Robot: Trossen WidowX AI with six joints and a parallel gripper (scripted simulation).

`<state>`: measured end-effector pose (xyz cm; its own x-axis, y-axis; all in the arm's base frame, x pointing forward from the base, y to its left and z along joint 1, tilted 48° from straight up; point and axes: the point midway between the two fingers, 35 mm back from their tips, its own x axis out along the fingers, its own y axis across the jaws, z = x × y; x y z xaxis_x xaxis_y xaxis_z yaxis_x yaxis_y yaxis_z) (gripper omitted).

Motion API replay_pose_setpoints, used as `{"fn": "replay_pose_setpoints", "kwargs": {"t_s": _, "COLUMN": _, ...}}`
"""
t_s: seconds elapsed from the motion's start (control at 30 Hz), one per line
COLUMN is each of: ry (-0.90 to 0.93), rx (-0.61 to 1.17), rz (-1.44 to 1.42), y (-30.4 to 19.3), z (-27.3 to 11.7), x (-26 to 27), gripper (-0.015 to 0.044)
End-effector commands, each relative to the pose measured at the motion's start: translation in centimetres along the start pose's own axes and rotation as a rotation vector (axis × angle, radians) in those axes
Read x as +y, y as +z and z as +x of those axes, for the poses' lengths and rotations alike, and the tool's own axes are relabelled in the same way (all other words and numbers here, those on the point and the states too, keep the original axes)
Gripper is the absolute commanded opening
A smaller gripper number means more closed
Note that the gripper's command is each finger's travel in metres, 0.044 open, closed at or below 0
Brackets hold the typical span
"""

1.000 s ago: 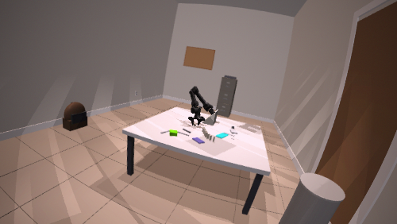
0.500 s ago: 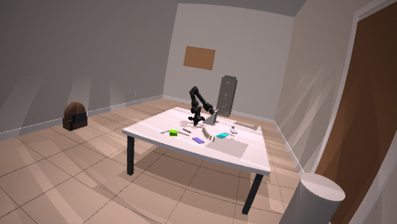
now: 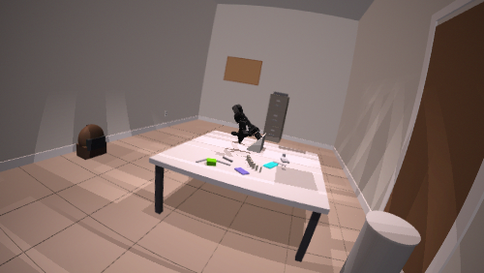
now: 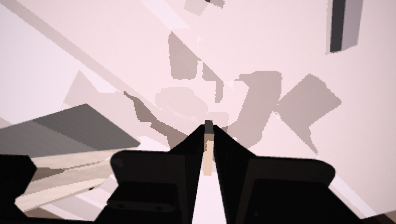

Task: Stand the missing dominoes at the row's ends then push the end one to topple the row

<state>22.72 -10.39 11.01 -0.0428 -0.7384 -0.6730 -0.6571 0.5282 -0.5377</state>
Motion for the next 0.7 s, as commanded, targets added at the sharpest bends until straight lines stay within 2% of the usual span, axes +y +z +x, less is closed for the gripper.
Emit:
{"fn": "replay_pose_setpoints", "kwargs": {"t_s": 0.0, "ry": -0.004, "rx": 0.003, "rz": 0.011, "y": -0.6, "z": -5.5, "x": 0.0, "gripper": 0.0021}}
{"fn": "replay_pose_setpoints", "kwargs": {"t_s": 0.2, "ry": -0.003, "rx": 0.002, "rz": 0.034, "y": -0.7, "z": -5.5, "x": -0.1, "gripper": 0.0021}}
{"fn": "replay_pose_setpoints", "kwargs": {"t_s": 0.43, "ry": -0.008, "rx": 0.001, "rz": 0.843, "y": -8.0, "z": -5.6, "x": -5.5, "gripper": 0.0021}}
{"fn": "replay_pose_setpoints", "kwargs": {"t_s": 0.67, "ry": -0.006, "rx": 0.000, "rz": 0.869, "y": -8.2, "z": -5.5, "x": -5.6, "gripper": 0.0021}}
